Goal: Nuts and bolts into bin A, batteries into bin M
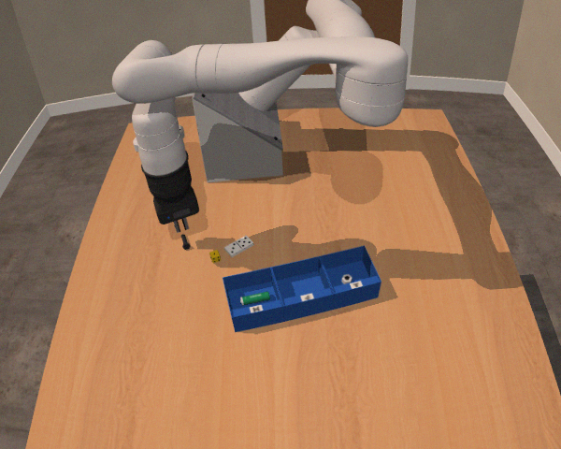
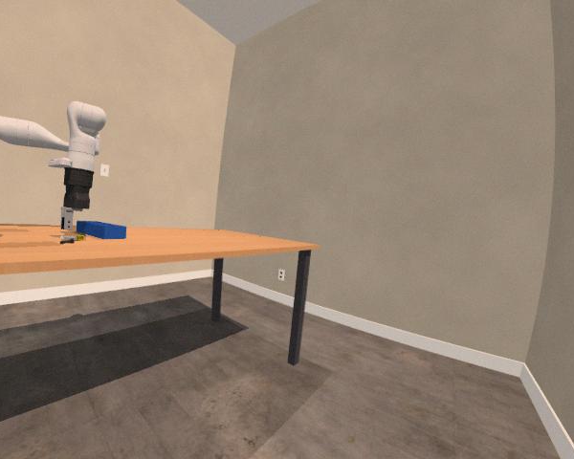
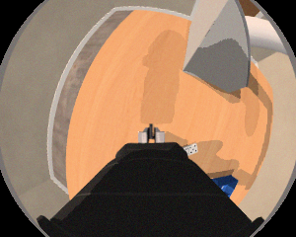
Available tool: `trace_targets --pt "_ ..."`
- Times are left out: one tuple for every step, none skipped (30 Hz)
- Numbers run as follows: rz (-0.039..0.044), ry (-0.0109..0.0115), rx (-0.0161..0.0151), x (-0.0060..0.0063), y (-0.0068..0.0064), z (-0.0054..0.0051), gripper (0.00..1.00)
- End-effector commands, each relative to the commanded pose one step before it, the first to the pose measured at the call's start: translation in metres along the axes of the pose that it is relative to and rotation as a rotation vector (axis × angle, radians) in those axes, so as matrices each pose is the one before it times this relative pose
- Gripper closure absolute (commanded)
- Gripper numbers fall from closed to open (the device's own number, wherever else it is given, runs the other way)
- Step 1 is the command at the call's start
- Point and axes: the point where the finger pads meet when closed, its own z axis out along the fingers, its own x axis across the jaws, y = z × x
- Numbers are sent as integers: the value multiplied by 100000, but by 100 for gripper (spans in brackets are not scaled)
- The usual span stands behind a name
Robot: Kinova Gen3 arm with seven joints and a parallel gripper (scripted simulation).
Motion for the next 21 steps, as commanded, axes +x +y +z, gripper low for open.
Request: trace_targets --pt "107 -257 -814 -157 300 -1561 68" --pt "12 -2 3 2 -3 -334 68" --pt "12 -2 3 2 -3 -334 68" --pt "0 0 0 0 0 0 68" --pt "0 0 0 0 0 0 68" --pt "-652 -216 -271 -83 88 11 68" --pt "-11 -211 7 -72 -1 7 68" --pt "96 39 106 -5 -64 56 68" --pt "225 8 143 63 -69 193 68" --pt "0 0 0 0 0 0 68" --pt "0 0 0 0 0 0 68" --pt "0 0 0 0 0 0 68" --pt "0 0 0 0 0 0 68" --pt "0 0 0 0 0 0 68" --pt "0 0 0 0 0 0 68" --pt "0 0 0 0 0 0 68" --pt "0 0 0 0 0 0 68" --pt "0 0 0 0 0 0 38" --pt "0 0 0 0 0 0 38" --pt "0 0 0 0 0 0 38" --pt "0 0 0 0 0 0 38"
